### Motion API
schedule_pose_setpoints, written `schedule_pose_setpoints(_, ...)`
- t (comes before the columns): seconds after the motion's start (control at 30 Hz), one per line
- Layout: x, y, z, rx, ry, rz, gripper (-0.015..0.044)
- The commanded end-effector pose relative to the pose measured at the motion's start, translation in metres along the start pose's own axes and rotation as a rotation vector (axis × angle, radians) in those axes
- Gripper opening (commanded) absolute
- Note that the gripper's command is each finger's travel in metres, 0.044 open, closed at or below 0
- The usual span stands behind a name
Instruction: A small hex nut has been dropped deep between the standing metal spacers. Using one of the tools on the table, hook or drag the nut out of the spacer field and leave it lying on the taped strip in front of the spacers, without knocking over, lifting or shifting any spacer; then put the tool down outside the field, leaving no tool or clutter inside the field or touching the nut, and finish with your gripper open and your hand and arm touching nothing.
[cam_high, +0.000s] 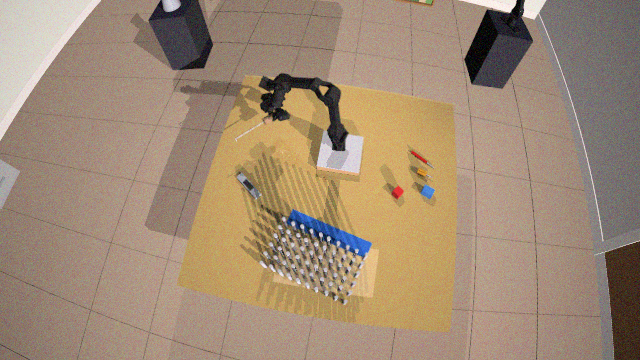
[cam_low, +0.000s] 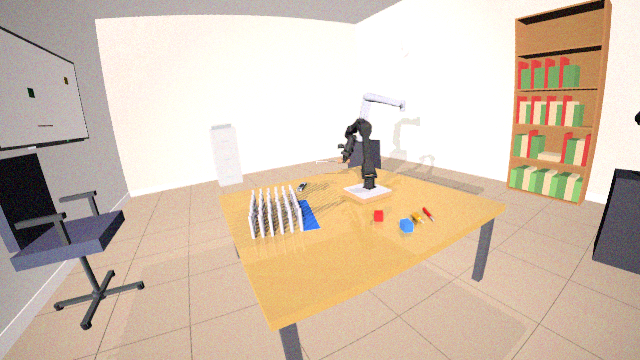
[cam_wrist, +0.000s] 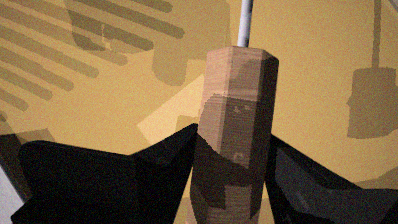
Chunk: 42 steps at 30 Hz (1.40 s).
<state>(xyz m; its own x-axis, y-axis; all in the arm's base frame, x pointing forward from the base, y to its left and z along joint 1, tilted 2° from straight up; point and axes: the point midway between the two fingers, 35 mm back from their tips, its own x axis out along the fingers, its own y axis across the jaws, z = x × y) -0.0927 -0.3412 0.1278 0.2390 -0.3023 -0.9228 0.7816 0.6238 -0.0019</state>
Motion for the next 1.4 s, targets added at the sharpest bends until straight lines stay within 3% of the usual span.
schedule_pose_setpoints(0.0,0.004,0.000,0.000,-0.004,-0.009,0.003,0.0000)
schedule_pose_setpoints(1.37,0.039,-0.003,-0.014,-0.004,-0.009,0.003,0.0000)
